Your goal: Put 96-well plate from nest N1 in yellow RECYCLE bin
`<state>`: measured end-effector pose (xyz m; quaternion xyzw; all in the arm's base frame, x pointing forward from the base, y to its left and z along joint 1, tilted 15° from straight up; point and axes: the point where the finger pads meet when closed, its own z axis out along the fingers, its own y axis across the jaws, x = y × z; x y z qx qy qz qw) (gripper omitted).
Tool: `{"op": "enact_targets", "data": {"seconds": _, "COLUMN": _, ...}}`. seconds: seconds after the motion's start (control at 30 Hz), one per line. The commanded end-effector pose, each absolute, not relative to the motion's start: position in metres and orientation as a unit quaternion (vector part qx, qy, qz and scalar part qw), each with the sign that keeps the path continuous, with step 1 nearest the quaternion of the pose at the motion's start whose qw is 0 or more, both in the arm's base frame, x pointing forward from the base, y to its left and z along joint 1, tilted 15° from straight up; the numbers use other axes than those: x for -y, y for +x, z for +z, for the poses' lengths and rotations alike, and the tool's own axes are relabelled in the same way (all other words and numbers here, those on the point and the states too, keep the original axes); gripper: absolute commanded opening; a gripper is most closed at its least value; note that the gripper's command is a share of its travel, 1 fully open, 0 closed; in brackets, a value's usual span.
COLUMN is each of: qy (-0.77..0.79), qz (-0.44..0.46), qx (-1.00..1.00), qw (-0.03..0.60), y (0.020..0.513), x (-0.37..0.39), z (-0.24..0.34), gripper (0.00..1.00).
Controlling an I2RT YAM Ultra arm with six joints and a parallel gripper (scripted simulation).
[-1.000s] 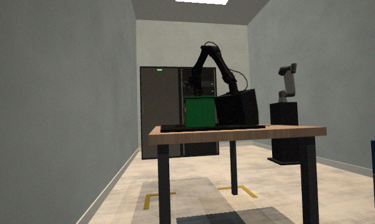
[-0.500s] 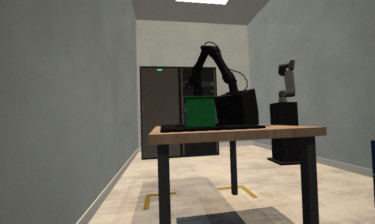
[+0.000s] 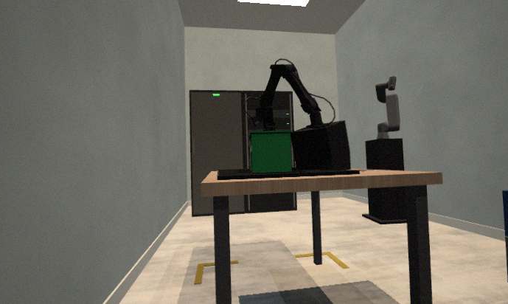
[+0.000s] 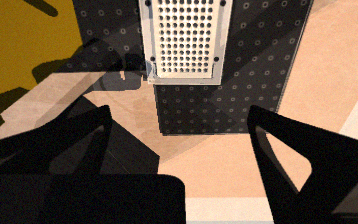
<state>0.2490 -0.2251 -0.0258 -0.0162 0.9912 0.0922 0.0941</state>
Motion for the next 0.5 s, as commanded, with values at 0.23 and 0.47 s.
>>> {"op": "enact_targets", "data": {"seconds": 0.23, "qy": -0.012, "qz": 0.09, "qx": -0.991, "qw": 0.1, "y": 0.254, "x": 0.224, "z": -0.045, "gripper": 1.0}}
{"op": "enact_targets", "data": {"seconds": 0.47, "qy": -0.014, "qz": 0.082, "qx": -0.991, "qw": 0.107, "y": 0.259, "x": 0.223, "z": -0.05, "gripper": 1.0}}
